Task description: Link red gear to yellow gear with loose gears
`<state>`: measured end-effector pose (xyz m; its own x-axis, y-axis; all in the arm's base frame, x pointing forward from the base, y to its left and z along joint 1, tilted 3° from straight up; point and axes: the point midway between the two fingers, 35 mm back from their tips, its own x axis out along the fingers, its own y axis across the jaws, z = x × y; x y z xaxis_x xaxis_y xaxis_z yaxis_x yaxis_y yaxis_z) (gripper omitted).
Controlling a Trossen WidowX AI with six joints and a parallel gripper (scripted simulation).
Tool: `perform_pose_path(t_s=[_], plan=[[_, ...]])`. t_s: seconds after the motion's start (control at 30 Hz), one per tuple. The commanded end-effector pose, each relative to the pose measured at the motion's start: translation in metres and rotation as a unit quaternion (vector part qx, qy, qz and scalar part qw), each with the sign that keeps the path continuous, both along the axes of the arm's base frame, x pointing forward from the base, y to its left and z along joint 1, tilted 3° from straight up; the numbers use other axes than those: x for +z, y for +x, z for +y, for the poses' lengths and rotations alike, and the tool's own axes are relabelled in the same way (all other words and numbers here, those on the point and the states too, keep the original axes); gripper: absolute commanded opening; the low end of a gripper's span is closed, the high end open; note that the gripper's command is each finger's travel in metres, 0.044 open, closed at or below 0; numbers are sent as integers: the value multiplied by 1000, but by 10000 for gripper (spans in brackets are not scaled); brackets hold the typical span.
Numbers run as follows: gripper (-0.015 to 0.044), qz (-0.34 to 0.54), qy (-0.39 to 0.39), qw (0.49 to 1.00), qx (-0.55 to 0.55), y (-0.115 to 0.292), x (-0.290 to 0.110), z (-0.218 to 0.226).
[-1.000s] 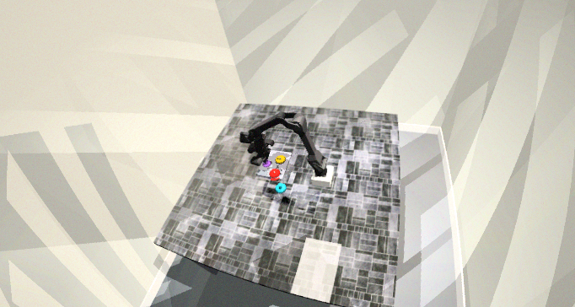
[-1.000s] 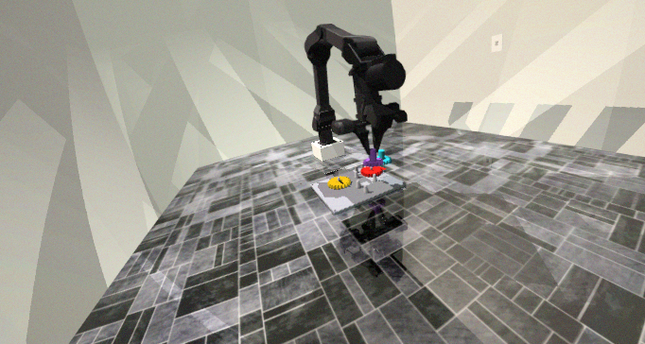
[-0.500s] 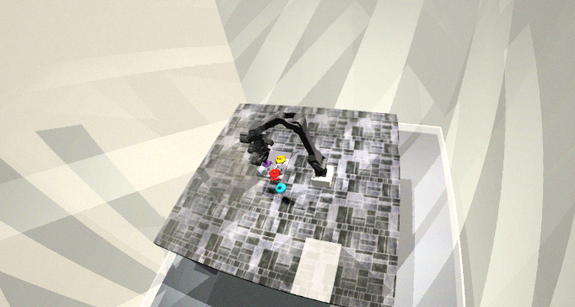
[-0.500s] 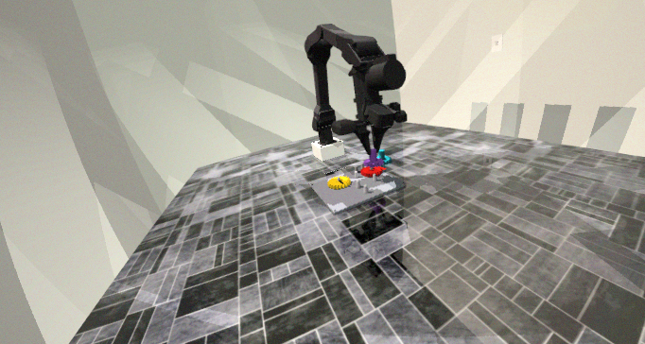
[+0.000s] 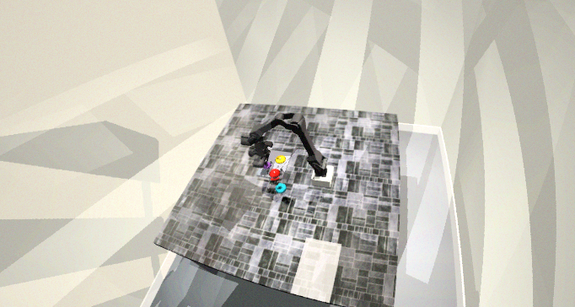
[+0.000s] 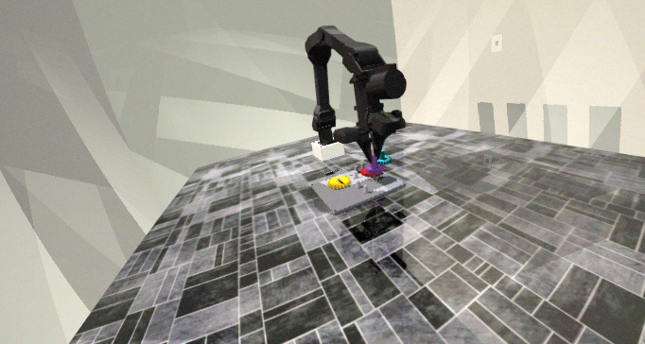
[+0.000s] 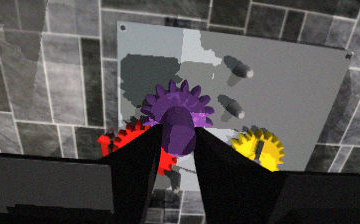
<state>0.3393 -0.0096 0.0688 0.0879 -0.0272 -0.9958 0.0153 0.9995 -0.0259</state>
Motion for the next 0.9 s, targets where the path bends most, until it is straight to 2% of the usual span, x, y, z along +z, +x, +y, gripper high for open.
perform_pose_path(t_s=[0.0,0.53,0.87], plan=[[0,6,3,1000,-16,-2,-9,0],[0,2,15,986,-165,-1,-33,-1],[0,3,13,990,-141,-1,-23,0]])
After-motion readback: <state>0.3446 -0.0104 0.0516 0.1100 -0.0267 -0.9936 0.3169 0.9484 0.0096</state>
